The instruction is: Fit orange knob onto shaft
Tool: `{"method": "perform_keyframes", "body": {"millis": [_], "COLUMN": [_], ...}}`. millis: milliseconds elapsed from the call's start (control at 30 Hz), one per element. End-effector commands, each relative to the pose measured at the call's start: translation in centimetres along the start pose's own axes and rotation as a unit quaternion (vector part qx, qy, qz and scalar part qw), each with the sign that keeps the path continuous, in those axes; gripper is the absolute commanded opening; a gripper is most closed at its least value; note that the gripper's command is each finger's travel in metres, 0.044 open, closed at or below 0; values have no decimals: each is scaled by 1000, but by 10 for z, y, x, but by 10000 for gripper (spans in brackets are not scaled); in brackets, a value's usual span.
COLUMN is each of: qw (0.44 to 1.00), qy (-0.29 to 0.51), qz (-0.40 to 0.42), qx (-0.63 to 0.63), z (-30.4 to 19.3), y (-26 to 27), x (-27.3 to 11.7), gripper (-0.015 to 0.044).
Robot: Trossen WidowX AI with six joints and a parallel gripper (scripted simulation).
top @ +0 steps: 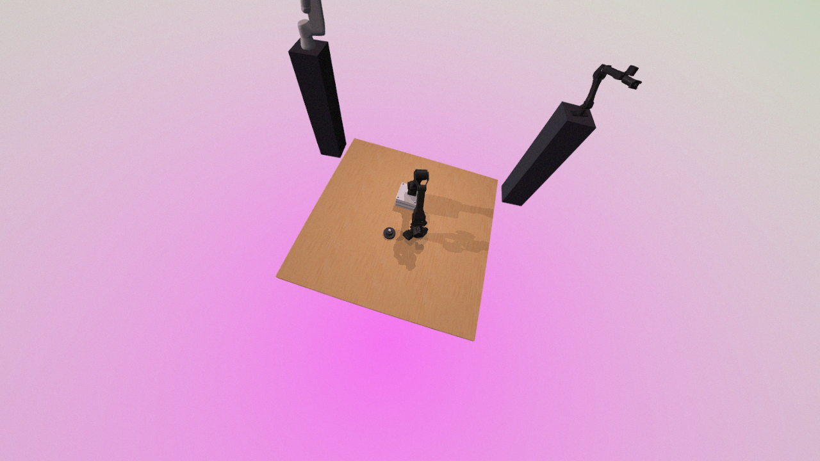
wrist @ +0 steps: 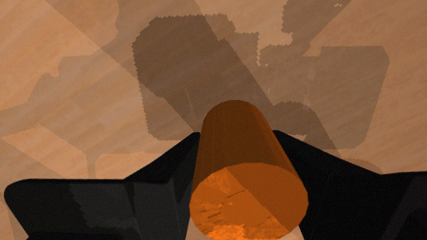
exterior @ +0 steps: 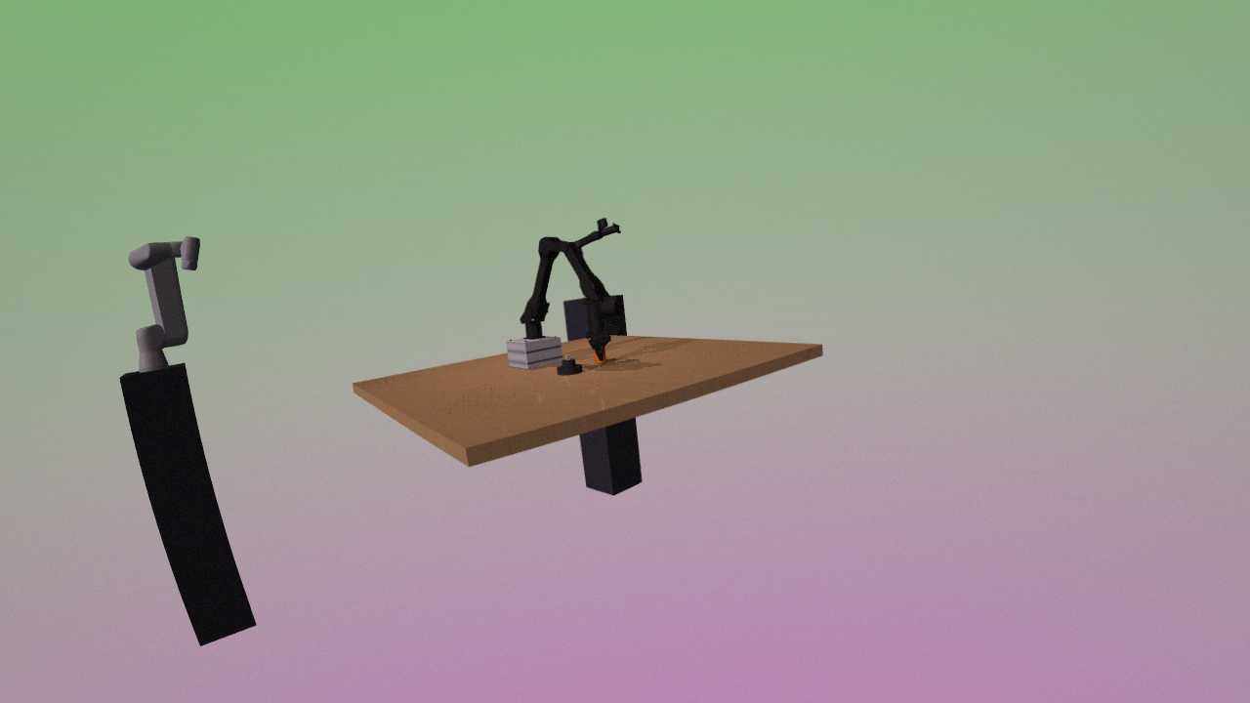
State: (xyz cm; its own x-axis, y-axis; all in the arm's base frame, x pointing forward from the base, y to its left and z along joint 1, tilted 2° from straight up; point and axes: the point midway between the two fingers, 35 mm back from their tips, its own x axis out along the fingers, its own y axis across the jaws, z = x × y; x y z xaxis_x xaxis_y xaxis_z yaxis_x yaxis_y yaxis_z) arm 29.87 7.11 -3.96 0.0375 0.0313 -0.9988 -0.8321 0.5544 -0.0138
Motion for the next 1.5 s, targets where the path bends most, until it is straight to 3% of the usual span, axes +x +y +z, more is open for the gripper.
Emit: {"method": "perform_keyframes", "body": {"millis": [0, 1467], "qw": [1000, 1000], "qy": [-2, -2], "qz": [0, -1], "qx": [1, 1], "z": [2, 6], "y": [-2, -7], "x": [-9, -139], "gripper": [0, 0]}}
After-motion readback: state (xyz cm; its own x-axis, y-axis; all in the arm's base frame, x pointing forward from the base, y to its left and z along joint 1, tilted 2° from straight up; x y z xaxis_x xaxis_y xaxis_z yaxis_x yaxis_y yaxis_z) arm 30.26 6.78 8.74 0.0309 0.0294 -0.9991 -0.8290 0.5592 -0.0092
